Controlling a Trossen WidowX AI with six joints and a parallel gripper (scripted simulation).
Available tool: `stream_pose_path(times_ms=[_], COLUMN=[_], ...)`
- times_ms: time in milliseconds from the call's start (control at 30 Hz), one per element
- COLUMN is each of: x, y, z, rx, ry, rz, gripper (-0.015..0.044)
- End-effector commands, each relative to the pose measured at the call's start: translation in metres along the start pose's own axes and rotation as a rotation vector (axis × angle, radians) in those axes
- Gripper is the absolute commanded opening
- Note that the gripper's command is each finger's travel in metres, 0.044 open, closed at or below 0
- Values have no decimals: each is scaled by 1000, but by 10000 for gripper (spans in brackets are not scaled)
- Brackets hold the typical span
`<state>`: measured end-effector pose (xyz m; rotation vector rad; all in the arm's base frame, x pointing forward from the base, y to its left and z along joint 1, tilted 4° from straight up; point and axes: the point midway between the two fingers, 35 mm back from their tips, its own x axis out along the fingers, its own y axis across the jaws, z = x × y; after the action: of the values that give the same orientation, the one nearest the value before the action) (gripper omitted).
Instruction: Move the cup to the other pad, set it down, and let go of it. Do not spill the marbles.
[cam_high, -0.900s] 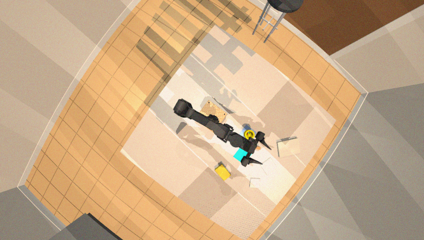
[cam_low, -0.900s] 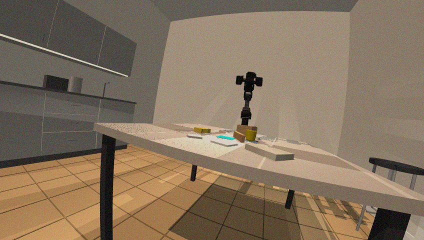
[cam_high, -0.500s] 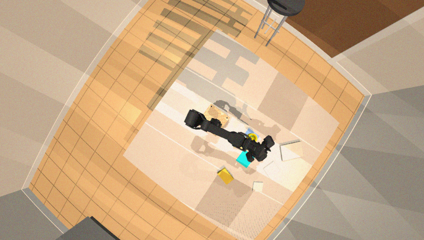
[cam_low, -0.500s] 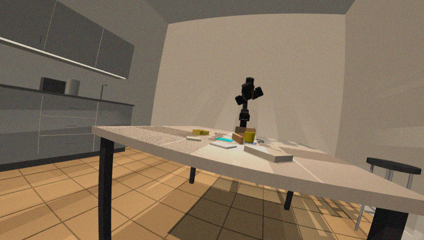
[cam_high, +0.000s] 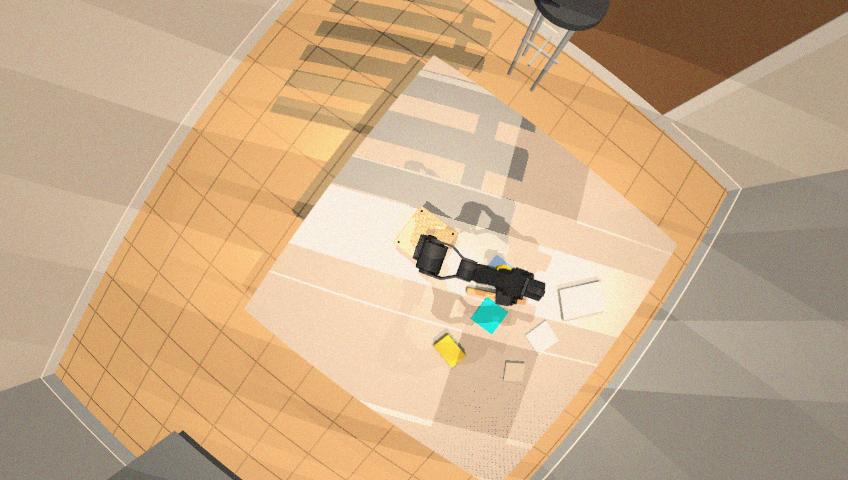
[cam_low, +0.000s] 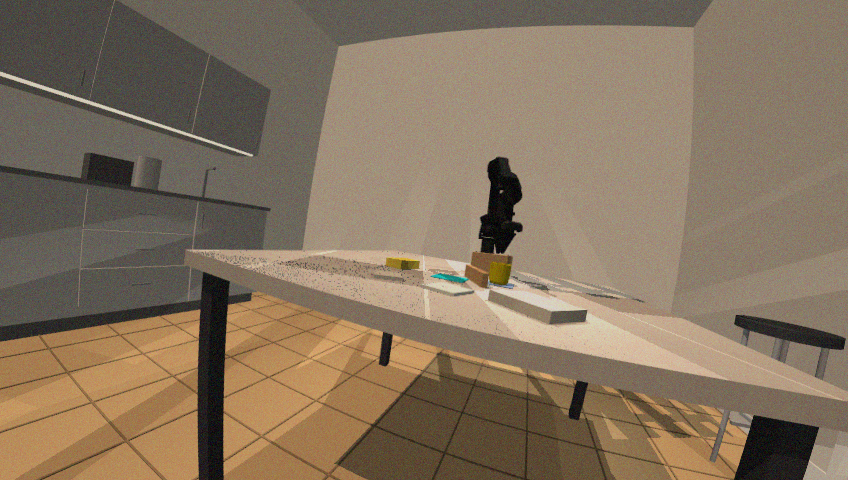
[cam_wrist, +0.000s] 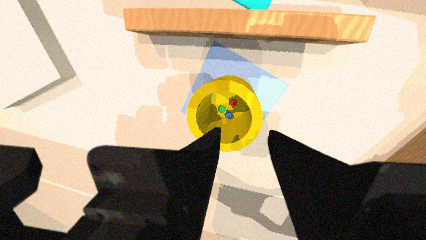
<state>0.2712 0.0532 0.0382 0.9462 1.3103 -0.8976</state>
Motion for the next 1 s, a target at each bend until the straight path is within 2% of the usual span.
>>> stream_pose_path(times_ms=[0,967], x=[6,43], y=[-9,-11], z=[-4,-1], rx=[88,88], ry=[4,4], rz=[-99,-99], gripper=[167,167])
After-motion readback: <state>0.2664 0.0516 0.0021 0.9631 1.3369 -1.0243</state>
